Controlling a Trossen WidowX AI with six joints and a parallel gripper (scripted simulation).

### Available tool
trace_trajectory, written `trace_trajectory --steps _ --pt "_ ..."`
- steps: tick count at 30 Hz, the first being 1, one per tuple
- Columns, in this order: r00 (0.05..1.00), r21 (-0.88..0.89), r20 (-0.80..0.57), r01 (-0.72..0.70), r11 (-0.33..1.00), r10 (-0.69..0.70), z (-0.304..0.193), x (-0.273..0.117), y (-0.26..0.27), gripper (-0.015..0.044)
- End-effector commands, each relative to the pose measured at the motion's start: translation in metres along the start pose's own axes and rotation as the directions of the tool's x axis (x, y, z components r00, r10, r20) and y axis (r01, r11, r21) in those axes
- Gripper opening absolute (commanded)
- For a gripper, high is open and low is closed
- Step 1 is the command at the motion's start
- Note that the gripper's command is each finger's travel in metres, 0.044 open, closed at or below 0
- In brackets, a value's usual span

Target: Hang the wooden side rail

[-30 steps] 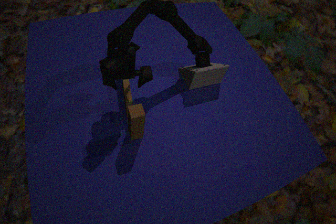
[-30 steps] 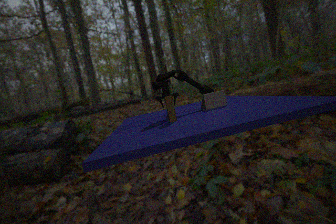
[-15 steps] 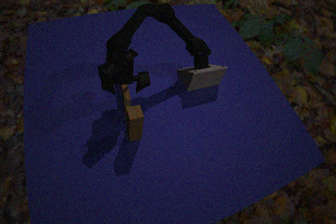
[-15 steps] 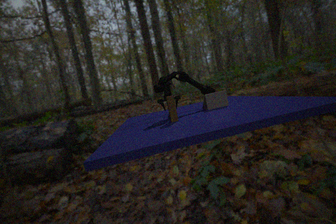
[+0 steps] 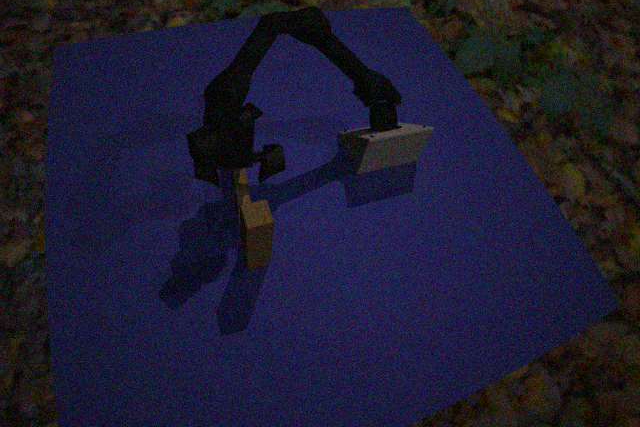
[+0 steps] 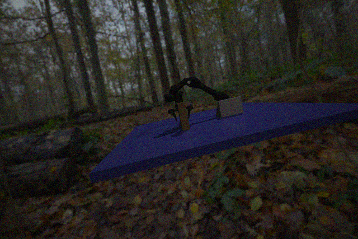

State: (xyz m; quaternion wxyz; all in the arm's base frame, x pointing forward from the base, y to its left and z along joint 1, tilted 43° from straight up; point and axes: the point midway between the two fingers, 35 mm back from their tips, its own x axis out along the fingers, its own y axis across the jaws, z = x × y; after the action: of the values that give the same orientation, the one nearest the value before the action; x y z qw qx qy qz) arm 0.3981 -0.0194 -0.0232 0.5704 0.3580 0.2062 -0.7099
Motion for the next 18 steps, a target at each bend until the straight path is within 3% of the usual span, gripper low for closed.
trace_trajectory --steps 1,11,18 --pt "1.0 -0.003 0.005 0.002 1.0 -0.002 0.001 0.008 -0.001 0.044" --pt "1.0 -0.002 0.006 0.002 1.0 -0.002 0.002 0.02 -0.002 0.044" --pt "1.0 -0.002 0.006 0.002 1.0 -0.002 0.002 0.02 -0.002 0.0256"
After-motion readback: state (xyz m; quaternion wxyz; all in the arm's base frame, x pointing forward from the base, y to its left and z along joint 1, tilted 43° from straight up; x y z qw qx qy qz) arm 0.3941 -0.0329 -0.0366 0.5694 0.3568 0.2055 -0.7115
